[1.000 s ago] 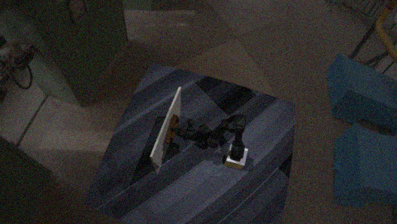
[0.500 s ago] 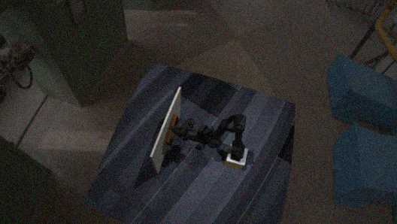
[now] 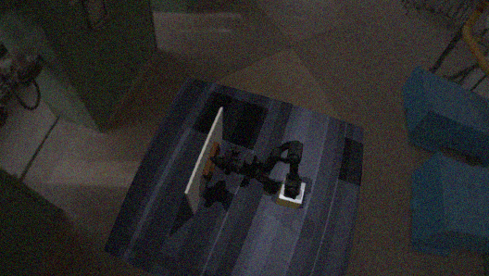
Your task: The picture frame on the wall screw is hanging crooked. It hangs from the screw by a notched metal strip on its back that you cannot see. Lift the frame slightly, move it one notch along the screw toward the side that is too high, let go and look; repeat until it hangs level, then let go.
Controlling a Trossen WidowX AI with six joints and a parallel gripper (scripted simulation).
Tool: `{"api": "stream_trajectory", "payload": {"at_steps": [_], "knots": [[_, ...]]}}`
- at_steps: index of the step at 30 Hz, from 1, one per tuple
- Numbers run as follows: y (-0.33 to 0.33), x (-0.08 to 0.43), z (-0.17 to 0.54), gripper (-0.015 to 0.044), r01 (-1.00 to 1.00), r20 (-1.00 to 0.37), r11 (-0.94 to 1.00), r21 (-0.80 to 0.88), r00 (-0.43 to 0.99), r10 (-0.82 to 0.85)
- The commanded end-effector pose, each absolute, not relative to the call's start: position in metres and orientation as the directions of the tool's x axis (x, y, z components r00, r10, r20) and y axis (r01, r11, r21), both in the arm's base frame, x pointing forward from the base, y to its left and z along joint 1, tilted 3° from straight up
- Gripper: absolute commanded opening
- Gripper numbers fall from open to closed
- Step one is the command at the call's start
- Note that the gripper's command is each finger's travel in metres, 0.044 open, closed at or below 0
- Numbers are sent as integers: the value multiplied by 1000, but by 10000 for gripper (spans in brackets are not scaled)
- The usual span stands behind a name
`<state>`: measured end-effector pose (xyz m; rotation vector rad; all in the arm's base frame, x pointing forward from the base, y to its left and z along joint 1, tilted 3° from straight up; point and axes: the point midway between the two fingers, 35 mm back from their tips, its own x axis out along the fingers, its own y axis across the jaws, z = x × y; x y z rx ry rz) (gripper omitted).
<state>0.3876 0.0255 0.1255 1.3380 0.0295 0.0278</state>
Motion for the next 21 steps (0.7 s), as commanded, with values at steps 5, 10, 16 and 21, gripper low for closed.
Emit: {"api": "stream_trajectory", "payload": {"at_steps": [5,10,16,21], "knots": [[25,388,125,0,-2,-6,196,981,999,38],[25,388,125,0,-1,-6,164,986,999,38],[25,388,125,0,1,-6,128,992,999,38],[25,388,125,0,2,-6,91,996,999,38]]}}
